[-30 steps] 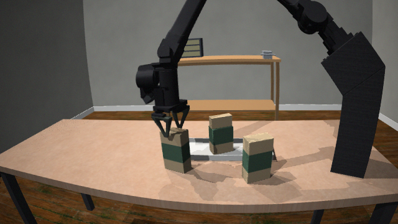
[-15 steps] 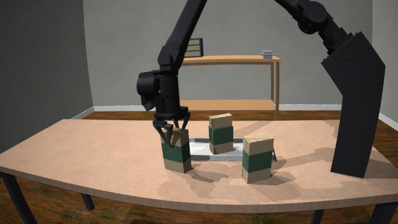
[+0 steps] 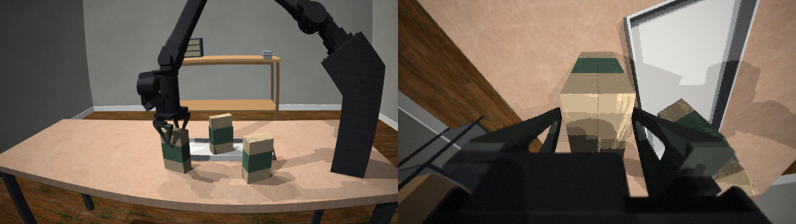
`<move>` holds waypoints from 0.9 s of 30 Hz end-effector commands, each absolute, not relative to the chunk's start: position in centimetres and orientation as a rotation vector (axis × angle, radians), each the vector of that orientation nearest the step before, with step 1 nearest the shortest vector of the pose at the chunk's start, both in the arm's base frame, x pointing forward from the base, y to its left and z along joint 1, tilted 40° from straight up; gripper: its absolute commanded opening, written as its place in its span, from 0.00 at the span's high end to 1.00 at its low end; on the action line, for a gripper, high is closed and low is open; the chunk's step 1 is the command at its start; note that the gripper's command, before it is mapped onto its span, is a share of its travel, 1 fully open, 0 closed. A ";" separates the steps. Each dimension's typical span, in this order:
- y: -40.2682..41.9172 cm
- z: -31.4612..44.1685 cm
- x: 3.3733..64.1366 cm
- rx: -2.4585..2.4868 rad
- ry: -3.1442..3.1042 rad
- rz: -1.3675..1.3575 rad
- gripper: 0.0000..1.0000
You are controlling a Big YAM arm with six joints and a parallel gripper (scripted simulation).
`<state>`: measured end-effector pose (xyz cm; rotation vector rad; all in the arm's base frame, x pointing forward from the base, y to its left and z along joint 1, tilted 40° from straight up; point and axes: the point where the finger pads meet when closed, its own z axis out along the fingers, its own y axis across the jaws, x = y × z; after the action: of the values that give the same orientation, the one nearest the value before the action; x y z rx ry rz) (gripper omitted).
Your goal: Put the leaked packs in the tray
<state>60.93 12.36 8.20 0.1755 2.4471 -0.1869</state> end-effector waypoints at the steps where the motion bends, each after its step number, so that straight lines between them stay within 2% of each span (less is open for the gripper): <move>1: 12.1 8.3 62.1 0.171 2.434 -0.188 0.22; 22: 12.1 8.3 62.1 0.171 2.434 -0.188 0.22; 23: 12.1 8.3 62.1 0.171 2.434 -0.188 0.75; 27: 12.1 8.3 62.1 0.171 2.435 -0.189 0.75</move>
<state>60.94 12.38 8.20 0.1747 2.4468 -0.1859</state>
